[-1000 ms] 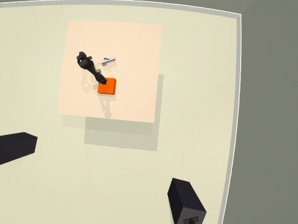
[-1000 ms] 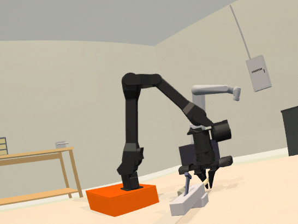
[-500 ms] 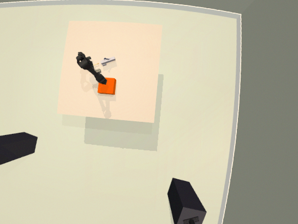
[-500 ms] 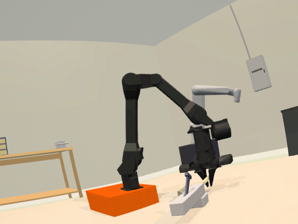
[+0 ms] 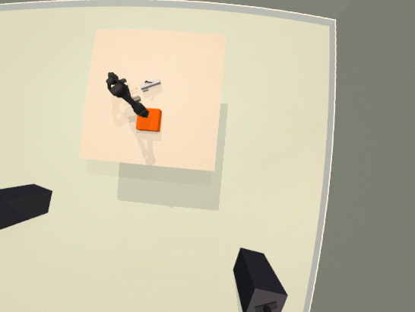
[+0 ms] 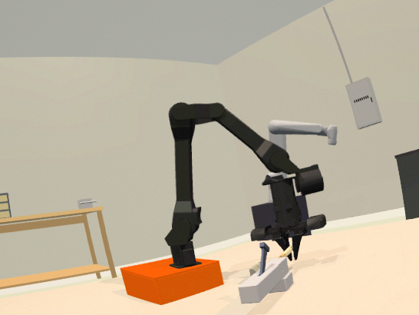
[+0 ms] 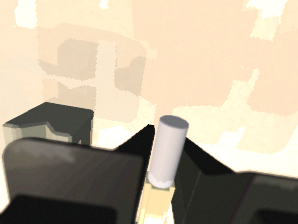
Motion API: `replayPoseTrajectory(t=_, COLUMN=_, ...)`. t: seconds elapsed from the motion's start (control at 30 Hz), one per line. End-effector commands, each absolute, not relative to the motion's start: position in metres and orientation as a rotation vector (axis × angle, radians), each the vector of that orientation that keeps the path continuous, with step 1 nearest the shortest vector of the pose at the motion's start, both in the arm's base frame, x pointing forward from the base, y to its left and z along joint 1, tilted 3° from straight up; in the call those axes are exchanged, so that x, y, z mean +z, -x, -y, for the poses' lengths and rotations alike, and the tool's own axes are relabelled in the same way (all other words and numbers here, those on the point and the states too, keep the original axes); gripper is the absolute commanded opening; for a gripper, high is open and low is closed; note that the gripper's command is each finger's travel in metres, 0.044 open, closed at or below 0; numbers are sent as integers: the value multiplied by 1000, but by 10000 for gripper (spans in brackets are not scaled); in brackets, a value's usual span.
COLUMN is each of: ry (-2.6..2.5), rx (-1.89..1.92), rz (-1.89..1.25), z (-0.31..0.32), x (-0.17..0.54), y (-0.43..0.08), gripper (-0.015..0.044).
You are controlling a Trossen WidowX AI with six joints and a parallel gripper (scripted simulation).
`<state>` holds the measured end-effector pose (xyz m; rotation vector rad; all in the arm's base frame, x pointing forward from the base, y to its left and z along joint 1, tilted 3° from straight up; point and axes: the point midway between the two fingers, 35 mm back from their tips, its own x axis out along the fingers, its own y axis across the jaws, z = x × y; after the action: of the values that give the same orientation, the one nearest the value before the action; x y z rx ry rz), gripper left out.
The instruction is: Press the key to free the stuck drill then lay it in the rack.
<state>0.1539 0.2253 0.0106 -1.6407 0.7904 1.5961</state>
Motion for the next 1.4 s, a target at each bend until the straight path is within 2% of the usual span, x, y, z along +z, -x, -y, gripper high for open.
replayPoseTrajectory(t=0.0, ry=1640, rx=1587, rz=-790, z=-225, x=14, y=-154, gripper=0)
replayPoseTrajectory(t=1.37, ry=1640, rx=1587, rz=-790, z=-222, x=32, y=-151, gripper=0)
